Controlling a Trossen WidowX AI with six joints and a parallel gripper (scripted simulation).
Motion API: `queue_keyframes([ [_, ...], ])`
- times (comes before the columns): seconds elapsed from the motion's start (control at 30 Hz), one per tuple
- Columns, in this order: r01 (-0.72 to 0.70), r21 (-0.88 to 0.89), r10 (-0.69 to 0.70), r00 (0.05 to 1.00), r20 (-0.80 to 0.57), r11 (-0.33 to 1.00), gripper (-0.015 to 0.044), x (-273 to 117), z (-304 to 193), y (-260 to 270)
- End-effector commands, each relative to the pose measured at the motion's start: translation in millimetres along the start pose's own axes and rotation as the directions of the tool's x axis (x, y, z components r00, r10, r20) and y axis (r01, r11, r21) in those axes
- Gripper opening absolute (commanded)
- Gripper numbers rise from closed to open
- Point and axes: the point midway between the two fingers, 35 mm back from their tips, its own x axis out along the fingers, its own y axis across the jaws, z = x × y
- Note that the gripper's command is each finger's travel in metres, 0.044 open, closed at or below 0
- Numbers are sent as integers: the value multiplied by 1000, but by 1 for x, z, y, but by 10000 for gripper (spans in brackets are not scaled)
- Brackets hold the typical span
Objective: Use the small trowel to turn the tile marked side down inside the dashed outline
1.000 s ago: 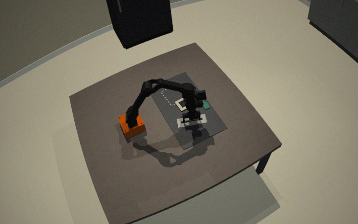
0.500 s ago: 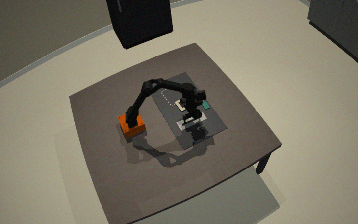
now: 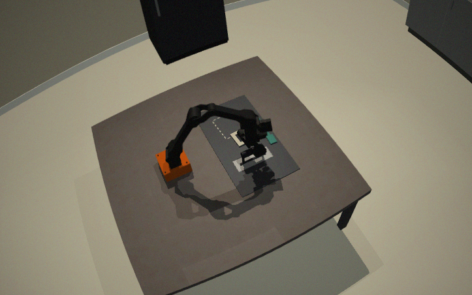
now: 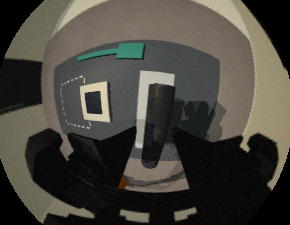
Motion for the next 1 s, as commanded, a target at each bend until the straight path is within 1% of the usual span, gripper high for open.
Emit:
queue_keyframes([
  [0.0, 0, -4, 0, 1000, -1, 1000, 270, 1, 0, 0],
  [0.33, 0, -5, 0, 1000, -1, 1000, 270, -2, 0, 0],
  [0.43, 0, -21, 0, 1000, -1, 1000, 270, -35, -2, 1],
  [0.5, 0, -26, 0, 1000, -1, 1000, 270, -45, -3, 1],
  [0.73, 0, -25, 0, 1000, -1, 1000, 270, -44, -3, 1],
  [0.97, 0, 0, 0, 1000, -1, 1000, 270, -34, -2, 1],
])
